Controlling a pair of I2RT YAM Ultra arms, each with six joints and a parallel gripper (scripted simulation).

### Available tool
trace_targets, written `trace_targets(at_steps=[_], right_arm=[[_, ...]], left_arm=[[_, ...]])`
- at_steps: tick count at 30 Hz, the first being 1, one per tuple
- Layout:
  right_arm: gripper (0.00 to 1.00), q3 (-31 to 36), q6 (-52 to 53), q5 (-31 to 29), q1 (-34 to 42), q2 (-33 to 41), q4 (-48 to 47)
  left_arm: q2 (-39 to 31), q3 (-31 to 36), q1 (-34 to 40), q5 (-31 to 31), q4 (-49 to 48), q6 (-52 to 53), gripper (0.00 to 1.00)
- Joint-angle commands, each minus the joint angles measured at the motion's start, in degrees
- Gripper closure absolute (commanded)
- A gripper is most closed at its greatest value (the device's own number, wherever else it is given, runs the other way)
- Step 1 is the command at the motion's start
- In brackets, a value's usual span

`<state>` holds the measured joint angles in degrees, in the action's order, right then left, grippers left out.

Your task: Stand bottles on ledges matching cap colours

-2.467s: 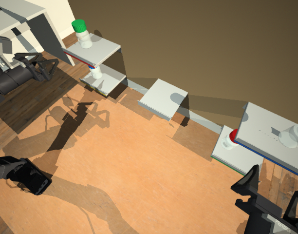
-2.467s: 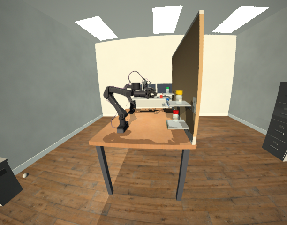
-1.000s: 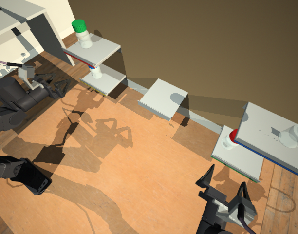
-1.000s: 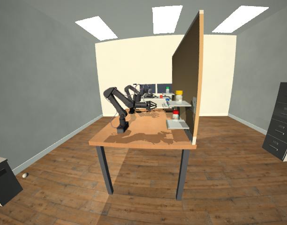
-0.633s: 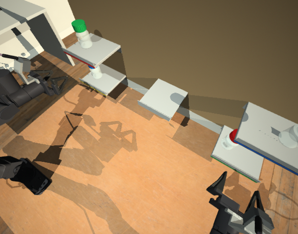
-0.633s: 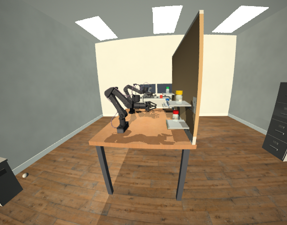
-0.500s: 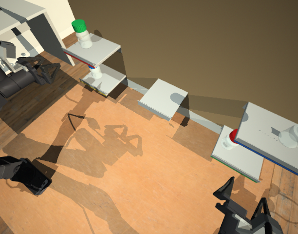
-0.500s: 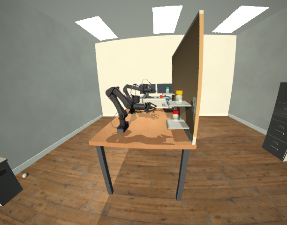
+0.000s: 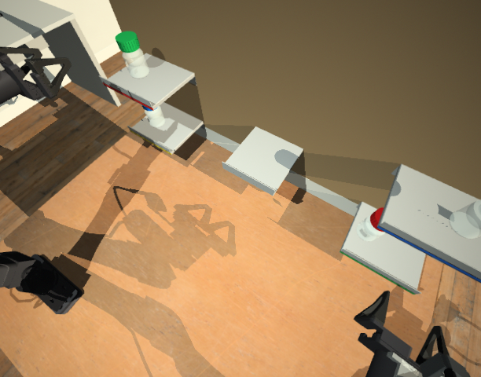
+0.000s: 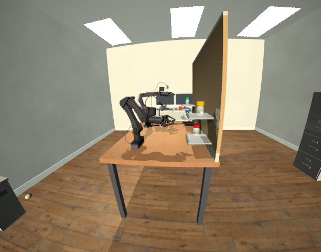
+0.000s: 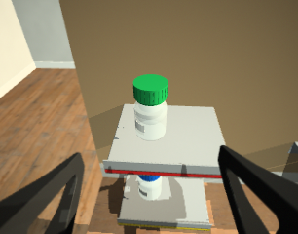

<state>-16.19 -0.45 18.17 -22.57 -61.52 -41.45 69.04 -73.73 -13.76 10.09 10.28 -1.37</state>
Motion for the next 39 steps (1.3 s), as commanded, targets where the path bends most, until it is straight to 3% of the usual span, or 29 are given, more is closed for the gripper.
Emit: trace_targets(at_steps=[1,26,27,28,39], right_arm=[[0.0,-2.3,-0.3,0.9,-0.4,-0.8,-1.2],[0.0,-1.7,-0.1,0.4,-0.1,-0.5,-0.6],[0.0,-1.7,-0.1,0.4,-0.1,-0.5,-0.6],[0.0,-1.7,-0.1,0.4,-0.1,-0.5,-0.6],[0.0,-1.7,-0.1,0.4,-0.1,-0.5,-0.6]], left_arm=[[1.0,-3.6,0.3,-0.5,4.4,-0.3,0.0],[0.8,-3.8,0.1,-0.1,4.0,-0.1,0.0],[0.8,-3.8,0.1,-0.7,3.6,-0.2,0.11],[1.2,-3.8,0.4,-0.8,1.6,-0.1,0.19],[12.8,-0.9,2.9,-2.7,-19.1,1.3,0.19]])
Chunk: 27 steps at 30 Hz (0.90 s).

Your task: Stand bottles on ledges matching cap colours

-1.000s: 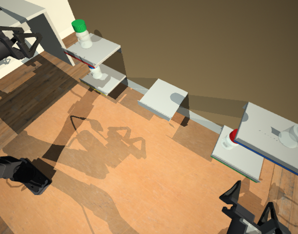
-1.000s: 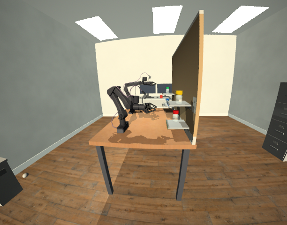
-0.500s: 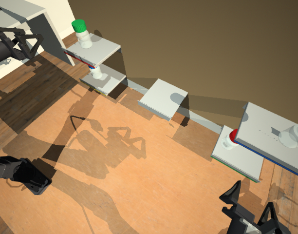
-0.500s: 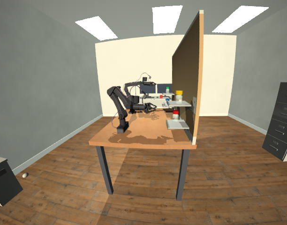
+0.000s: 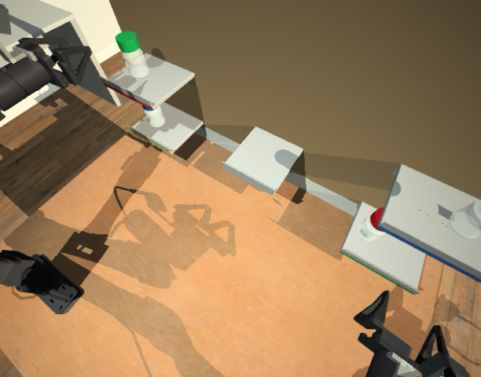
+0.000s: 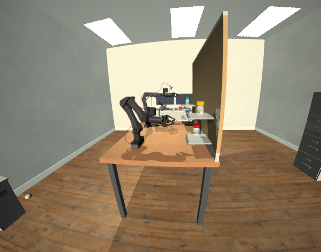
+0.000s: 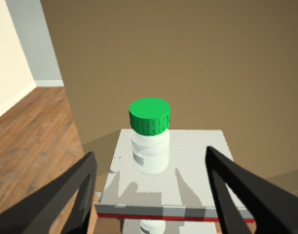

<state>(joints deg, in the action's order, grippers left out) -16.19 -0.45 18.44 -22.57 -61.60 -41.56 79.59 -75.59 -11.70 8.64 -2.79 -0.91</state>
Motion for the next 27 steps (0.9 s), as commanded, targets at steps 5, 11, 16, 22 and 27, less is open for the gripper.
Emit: trace_targets(at_steps=[5,11,16,22,27], right_arm=[[0.0,-1.7,-0.1,0.1,-0.1,-0.4,-0.5],[0.0,-1.7,-0.1,0.1,-0.1,-0.4,-0.5],[0.0,-1.7,-0.1,0.1,-0.1,-0.4,-0.5],[0.0,-1.7,-0.1,0.1,-0.1,-0.4,-0.5],[0.0,-1.7,-0.1,0.1,-0.1,-0.4,-0.5]], left_arm=[[8.9,-1.4,1.5,-1.6,-11.5,1.0,0.19],[15.3,-3.5,2.0,-1.8,-15.6,1.3,0.19],[17.1,-4.5,2.1,-1.8,-14.9,1.3,0.19],[16.6,-4.7,2.1,-1.8,-14.9,1.3,0.19],[16.7,-4.8,2.1,-1.8,-14.9,1.3,0.19]])
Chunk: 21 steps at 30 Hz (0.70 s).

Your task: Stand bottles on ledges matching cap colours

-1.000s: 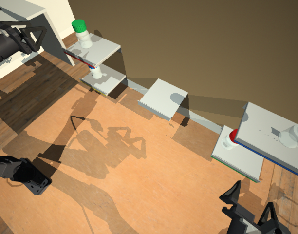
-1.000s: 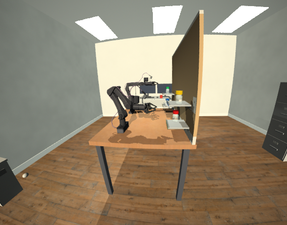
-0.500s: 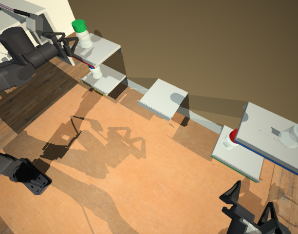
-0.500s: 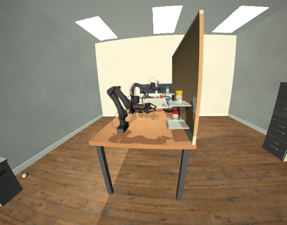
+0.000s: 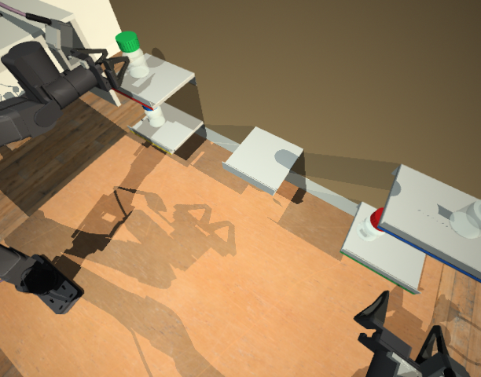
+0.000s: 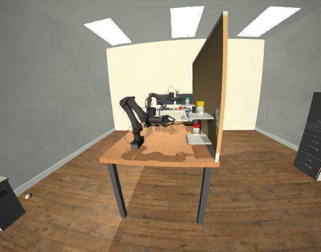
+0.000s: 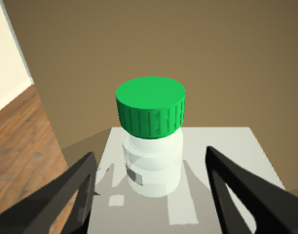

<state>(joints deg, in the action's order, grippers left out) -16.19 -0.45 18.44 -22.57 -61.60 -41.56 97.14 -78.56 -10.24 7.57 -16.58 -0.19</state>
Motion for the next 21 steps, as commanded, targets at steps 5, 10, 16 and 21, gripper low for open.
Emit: trace_targets(at_steps=[5,10,16,21], right_arm=[[0.0,-1.7,-0.1,0.1,-0.1,-0.4,-0.5],[0.0,-1.7,-0.1,0.1,-0.1,-0.4,-0.5],[0.0,-1.7,-0.1,0.1,-0.1,-0.4,-0.5],[0.0,-1.7,-0.1,0.1,-0.1,-0.4,-0.5]], left_arm=[[0.4,-3.6,0.8,-0.9,0.6,0.6,0.19],[1.4,-5.9,1.0,-1.1,1.9,0.6,0.19],[3.4,-9.3,1.3,-1.3,3.3,0.6,0.19],[5.0,-11.3,1.4,-1.5,3.7,0.6,0.19]])
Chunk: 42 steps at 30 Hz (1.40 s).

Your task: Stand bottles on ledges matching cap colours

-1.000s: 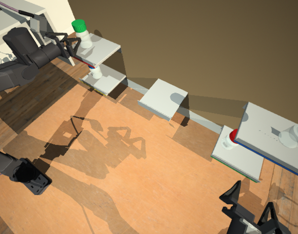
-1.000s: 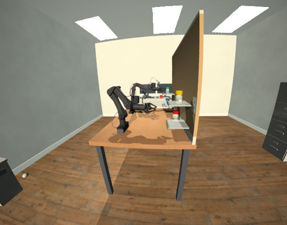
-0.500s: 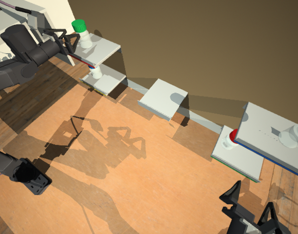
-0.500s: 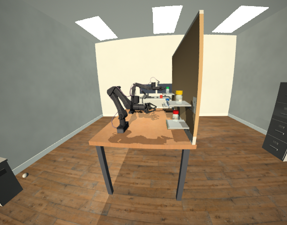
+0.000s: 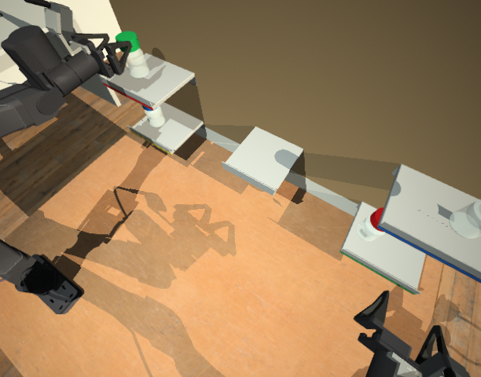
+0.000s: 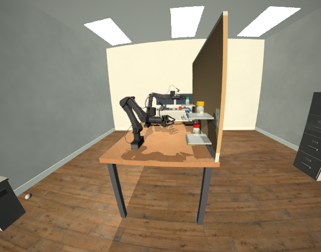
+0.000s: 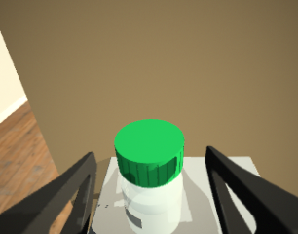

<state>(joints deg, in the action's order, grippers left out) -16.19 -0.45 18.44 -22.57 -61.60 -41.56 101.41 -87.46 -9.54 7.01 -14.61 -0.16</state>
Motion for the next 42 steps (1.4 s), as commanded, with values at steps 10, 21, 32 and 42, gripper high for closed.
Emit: trace_targets(at_steps=[10,21,32,42], right_arm=[[0.0,-1.7,-0.1,0.1,-0.1,-0.4,-0.5],[0.0,-1.7,-0.1,0.1,-0.1,-0.4,-0.5],[0.0,-1.7,-0.1,0.1,-0.1,-0.4,-0.5],[0.0,-1.7,-0.1,0.1,-0.1,-0.4,-0.5]], left_arm=[[3.4,-5.7,0.9,-1.1,2.4,0.5,0.19],[6.5,-9.7,1.1,-1.3,3.3,0.5,0.19],[6.2,-10.1,1.1,-1.3,3.5,0.5,0.28],[6.2,-9.6,0.7,-0.8,2.8,0.2,0.4]])
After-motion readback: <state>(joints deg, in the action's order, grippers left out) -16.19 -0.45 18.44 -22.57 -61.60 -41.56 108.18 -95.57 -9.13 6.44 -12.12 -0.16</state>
